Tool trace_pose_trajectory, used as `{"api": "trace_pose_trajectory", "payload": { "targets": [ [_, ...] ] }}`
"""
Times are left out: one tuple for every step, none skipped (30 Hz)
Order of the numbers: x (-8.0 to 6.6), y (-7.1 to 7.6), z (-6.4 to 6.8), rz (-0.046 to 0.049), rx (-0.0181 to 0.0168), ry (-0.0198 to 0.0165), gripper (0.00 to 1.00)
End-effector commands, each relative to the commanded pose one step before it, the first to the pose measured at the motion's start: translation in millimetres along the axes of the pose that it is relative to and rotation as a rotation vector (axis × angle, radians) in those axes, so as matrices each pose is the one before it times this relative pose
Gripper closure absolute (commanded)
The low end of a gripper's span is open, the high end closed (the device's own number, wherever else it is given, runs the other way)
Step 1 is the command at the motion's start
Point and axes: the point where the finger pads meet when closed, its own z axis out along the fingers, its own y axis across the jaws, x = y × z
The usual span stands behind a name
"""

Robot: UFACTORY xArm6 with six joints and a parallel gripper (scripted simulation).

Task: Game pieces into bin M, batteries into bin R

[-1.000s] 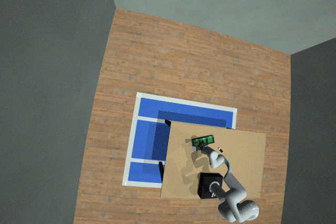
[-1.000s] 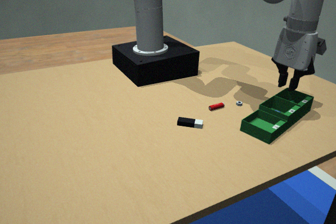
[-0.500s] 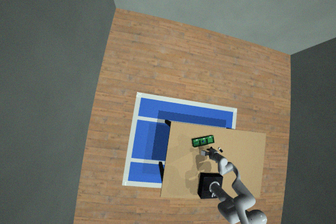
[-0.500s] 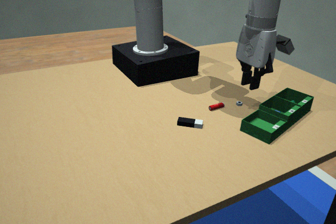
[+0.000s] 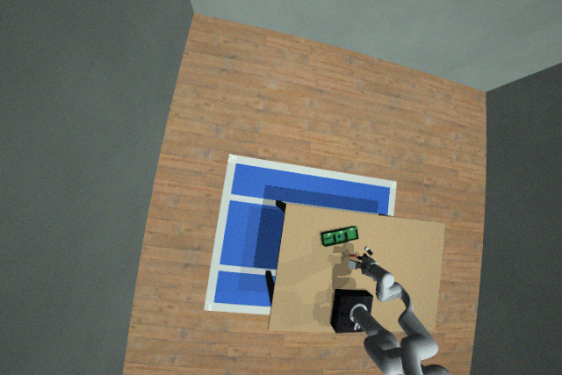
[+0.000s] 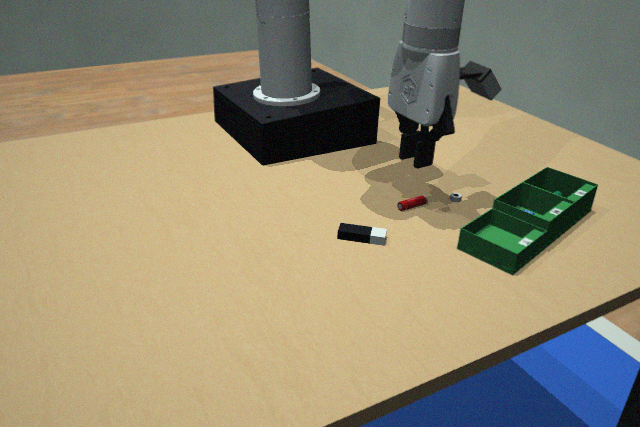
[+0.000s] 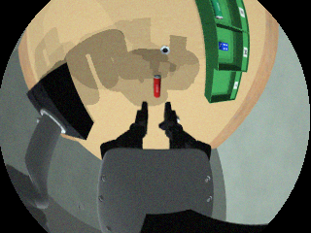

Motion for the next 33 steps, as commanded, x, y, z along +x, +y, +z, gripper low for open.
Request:
{"api": "trace_pose_trajectory", "payload": {
  "targets": [
    [0.37, 2.18, -1.55, -0.00153, -0.00503, 0.00147, 0.72],
    [0.29, 0.16, -0.02, -0.00001, 0.0, 0.00003, 0.72],
    [0.29, 0.12, -0.01, 0.0, 0.0, 0.00001, 0.72],
    [0.27, 0.09, 0.0, 0.0, 0.0, 0.00001, 0.72],
    [0.24, 0.08, 0.0, 0.0, 0.0, 0.0, 0.72],
    [0.2, 0.07, 0.0, 0.0, 0.0, 0.0, 0.72],
    [0.0, 0.0, 0.0, 0.0, 0.0, 0.0, 0.72],
    [0.0, 0.0, 0.0, 0.0, 0.0, 0.0, 0.72],
    [0.16, 0.11, -0.01, -0.00064, -0.00016, 0.00002, 0.72],
    [0.13, 0.03, 0.01, 0.00064, 0.00016, -0.00002, 0.72],
    [0.13, 0.06, 0.0, 0.0, 0.0, 0.0, 0.72],
    [0.13, 0.06, 0.0, 0.0, 0.0, 0.0, 0.72],
    [0.12, 0.06, 0.0, 0.0, 0.0, 0.0, 0.72],
    [0.11, 0.05, 0.0, 0.0, 0.0, 0.0, 0.72],
    [0.1, 0.05, 0.0, 0.0, 0.0, 0.0, 0.72],
    [0.09, 0.04, 0.0, 0.0, 0.0, 0.0, 0.72],
    [0.08, 0.04, 0.0, 0.0, 0.0, 0.0, 0.72],
    [0.07, 0.03, 0.0, 0.0, 0.0, 0.0, 0.72],
    [0.06, 0.03, 0.0, 0.0, 0.0, 0.0, 0.72],
    [0.05, 0.03, 0.0, 0.0, 0.0, 0.0, 0.72],
    [0.05, 0.02, 0.0, 0.0, 0.0, 0.0, 0.72],
    [0.04, 0.02, 0.0, 0.0, 0.0, 0.0, 0.72],
    [0.04, 0.02, 0.0, 0.0, 0.0, 0.0, 0.72],
    [0.0, 0.0, 0.0, 0.0, 0.0, 0.0, 0.72],
    [0.0, 0.0, 0.0, 0.0, 0.0, 0.0, 0.72],
    [-0.01, -0.01, 0.0, -0.00002, 0.0, 0.0, 0.72],
    [0.01, 0.0, 0.0, 0.0, 0.0, 0.0, 0.72],
    [0.0, 0.0, 0.0, 0.0, 0.0, 0.0, 0.72],
    [0.1, 0.05, 0.0, 0.00002, 0.0, 0.0, 0.72],
    [0.02, -0.01, 3.99, 0.0, 0.00002, 0.0, 0.72],
    [0.01, -0.02, 3.99, 0.0, 0.00002, 0.00001, 0.72],
    [0.0, -0.1, 3.99, 0.0, 0.00002, 0.00001, 0.72],
    [-0.01, -0.13, 4.0, 0.0, 0.00002, 0.00001, 0.72]
  ]
}}
